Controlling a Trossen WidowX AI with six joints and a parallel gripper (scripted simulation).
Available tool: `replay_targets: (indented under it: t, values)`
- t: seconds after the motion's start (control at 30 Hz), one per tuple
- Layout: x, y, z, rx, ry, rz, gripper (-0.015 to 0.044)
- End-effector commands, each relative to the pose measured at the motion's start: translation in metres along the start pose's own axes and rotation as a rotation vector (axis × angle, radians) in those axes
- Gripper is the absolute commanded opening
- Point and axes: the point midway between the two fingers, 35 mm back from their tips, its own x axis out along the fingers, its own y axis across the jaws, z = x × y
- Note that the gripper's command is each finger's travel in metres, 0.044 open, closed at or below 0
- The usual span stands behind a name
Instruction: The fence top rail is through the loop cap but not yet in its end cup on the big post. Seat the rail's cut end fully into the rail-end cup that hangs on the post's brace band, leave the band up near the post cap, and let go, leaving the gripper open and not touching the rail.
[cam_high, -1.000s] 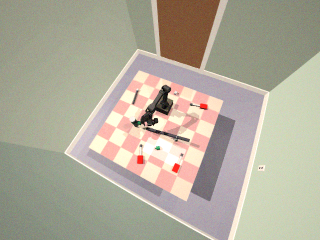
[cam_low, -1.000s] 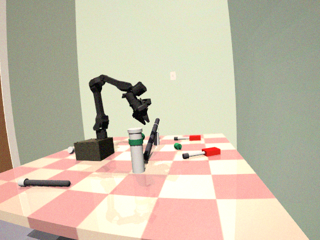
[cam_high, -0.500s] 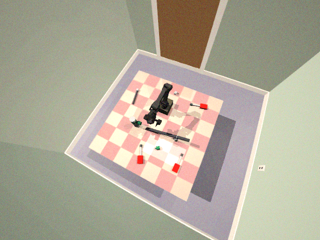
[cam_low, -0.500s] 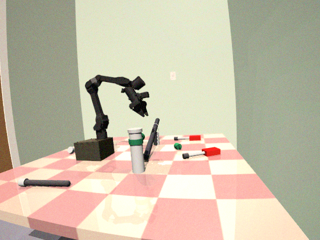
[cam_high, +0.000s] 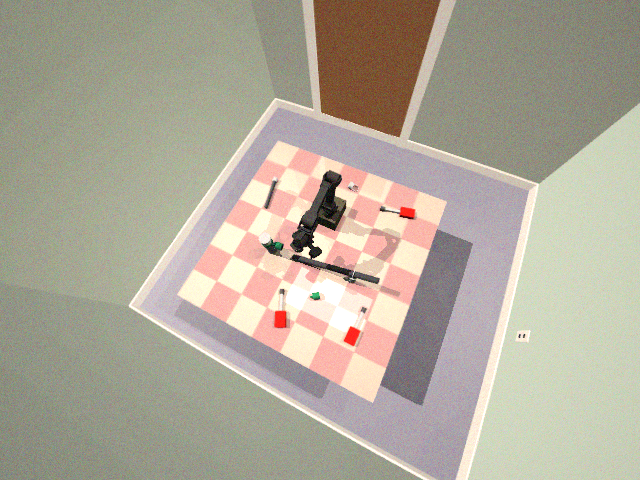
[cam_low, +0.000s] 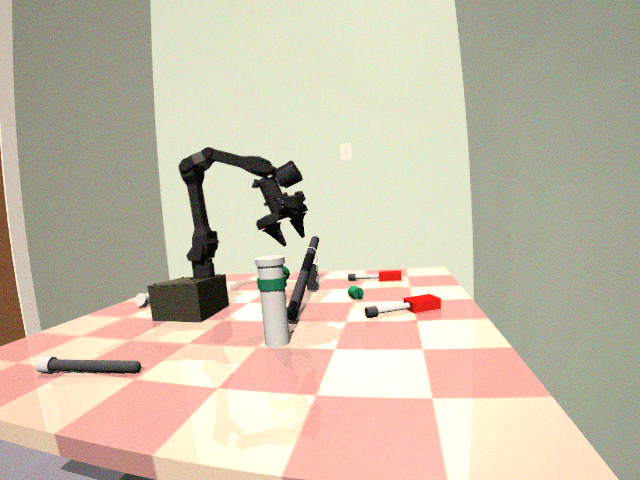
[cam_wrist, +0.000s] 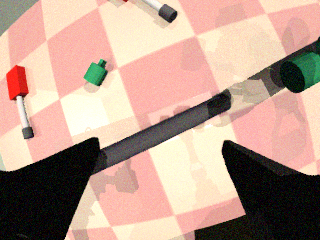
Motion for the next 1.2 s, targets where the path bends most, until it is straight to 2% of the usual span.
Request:
replay_targets:
  t: [0.0, 0.23, 0.83, 1.0, 1.17]
  values:
    - [0.032, 0.009, -0.006, 0.491, 0.124, -0.105, 0.044]
    - [0.071, 0.015, -0.023, 1.052, 0.199, -0.316, 0.044]
    - [0.072, 0.015, -0.024, 1.066, 0.2, -0.323, 0.044]
    - [0.102, 0.01, -0.034, 1.066, 0.2, -0.323, 0.044]
    - [0.107, 0.009, -0.035, 1.066, 0.2, -0.323, 0.044]
